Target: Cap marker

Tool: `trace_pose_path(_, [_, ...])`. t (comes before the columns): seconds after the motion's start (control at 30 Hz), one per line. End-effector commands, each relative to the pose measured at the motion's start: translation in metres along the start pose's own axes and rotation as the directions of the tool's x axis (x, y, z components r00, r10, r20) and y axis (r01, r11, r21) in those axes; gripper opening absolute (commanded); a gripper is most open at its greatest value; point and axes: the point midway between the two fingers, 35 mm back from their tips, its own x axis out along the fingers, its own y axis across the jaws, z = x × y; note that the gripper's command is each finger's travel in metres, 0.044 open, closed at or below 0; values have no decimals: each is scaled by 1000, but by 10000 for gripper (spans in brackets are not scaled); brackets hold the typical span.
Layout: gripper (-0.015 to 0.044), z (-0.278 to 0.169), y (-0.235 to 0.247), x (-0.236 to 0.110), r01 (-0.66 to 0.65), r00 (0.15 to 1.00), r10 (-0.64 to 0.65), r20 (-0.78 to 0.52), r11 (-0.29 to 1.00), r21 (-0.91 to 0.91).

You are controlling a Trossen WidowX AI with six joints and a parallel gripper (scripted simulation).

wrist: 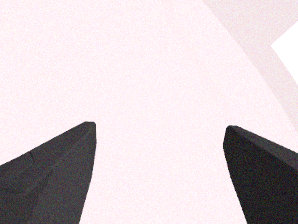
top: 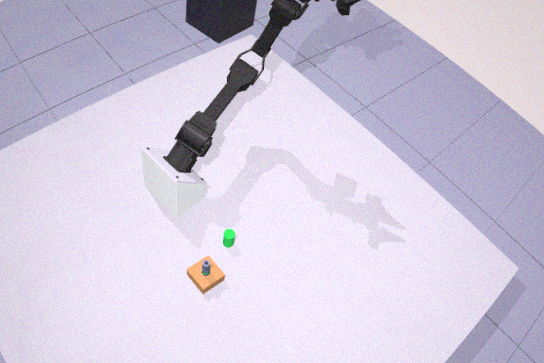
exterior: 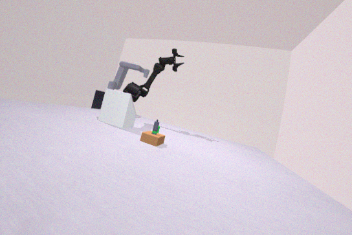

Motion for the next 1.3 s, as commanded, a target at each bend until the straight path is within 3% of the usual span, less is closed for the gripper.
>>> trace_pose_path(0.0, [253, -50, -45, 12, 59, 994, -48, -102, 992, 110])
trace_pose_path(0.27, [253, -171, -103, 24, 177, 933, -68, -354, 941, 287])
trace_pose_path(0.53, [253, -310, -117, 12, 295, 780, 25, -626, 867, 403])
trace_pose_path(0.77, [253, -423, -94, -24, 382, 562, 189, -805, 804, 456])
trace_pose_path(0.93, [253, -475, -67, -56, 359, 424, 308, -852, 807, 470])
trace_pose_path(1.1, [253, -525, -28, -99, 412, 226, 454, -862, 757, 507])
trace_pose_path(1.27, [253, -559, 20, -155, 471, -11, 613, -790, 700, 537])
